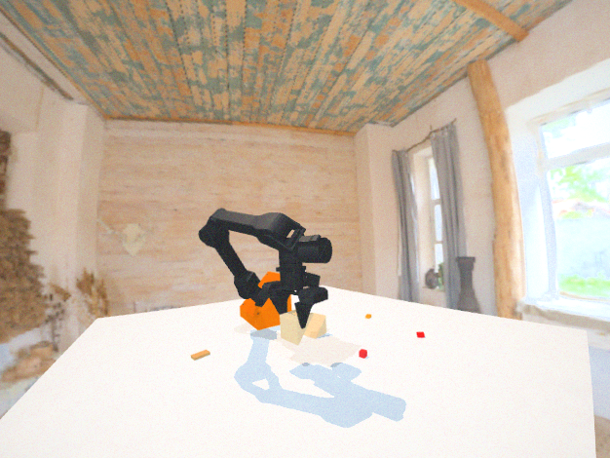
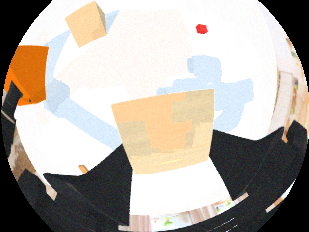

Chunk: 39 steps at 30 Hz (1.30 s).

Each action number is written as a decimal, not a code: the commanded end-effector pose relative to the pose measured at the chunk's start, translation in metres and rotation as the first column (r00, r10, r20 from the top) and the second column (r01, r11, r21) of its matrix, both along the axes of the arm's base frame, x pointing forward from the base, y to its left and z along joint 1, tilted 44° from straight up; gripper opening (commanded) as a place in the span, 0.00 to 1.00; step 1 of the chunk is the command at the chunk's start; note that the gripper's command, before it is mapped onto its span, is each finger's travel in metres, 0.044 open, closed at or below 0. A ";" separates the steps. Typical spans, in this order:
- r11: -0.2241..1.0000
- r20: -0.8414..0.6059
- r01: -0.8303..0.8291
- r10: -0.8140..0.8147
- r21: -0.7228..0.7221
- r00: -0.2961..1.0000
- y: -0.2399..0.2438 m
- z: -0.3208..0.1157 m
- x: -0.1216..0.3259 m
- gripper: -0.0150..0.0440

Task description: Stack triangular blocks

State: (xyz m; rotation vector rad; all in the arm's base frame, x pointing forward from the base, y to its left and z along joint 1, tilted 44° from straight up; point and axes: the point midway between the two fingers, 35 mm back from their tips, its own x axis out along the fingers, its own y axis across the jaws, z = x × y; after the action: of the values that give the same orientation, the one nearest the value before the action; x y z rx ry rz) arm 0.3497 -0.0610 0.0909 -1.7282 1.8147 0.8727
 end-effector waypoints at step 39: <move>0.999 -0.039 -0.050 0.050 -0.001 0.998 0.117 -0.030 -0.099 0.25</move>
State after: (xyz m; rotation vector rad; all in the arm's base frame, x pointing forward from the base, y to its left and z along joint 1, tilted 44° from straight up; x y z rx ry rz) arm 0.2648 0.0478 0.0630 -1.7838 1.7939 0.9338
